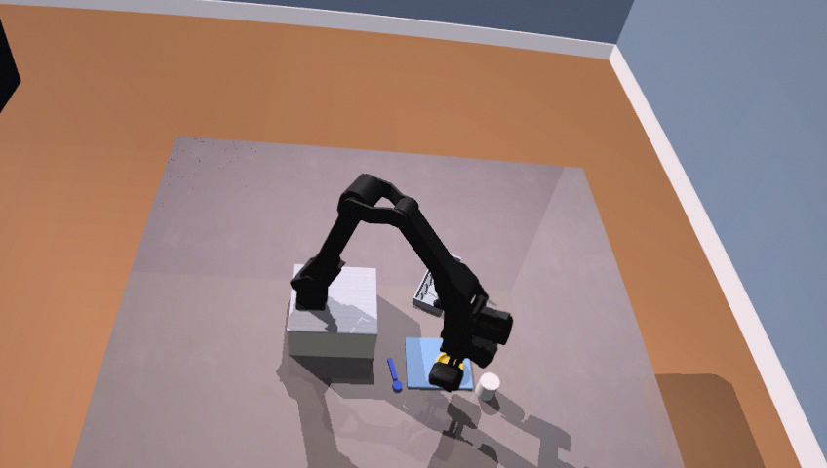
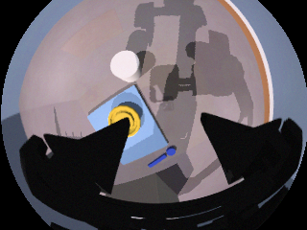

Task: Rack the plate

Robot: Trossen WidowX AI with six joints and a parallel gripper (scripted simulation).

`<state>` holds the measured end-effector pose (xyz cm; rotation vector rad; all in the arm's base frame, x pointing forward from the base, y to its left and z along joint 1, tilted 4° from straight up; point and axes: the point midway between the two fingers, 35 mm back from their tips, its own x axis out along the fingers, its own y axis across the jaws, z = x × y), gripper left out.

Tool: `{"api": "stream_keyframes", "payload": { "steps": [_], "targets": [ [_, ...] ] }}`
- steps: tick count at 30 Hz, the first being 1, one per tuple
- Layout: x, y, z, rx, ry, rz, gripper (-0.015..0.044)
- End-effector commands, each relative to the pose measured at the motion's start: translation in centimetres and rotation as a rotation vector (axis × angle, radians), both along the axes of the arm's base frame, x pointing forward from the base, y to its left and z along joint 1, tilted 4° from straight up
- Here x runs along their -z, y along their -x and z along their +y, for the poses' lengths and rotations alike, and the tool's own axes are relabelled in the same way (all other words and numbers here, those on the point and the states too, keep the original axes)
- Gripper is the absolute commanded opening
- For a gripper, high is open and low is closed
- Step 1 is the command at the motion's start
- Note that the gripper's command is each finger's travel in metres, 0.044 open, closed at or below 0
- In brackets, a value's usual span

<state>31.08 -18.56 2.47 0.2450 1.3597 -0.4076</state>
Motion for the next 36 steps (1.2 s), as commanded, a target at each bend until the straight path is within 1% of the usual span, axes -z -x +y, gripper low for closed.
{"api": "stream_keyframes", "payload": {
  "steps": [1, 11, 17, 36],
  "targets": [
    [0.7, -0.5, 1.9, -0.116, -0.046, 0.047, 0.0400],
    [1.8, -1.3, 6.5, -0.386, -0.153, 0.146, 0.0400],
    [1.9, -1.4, 6.5, -0.390, -0.155, 0.148, 0.0400],
    [5.0, -1.6, 6.6, -0.390, -0.155, 0.148, 0.0400]
  ]
}}
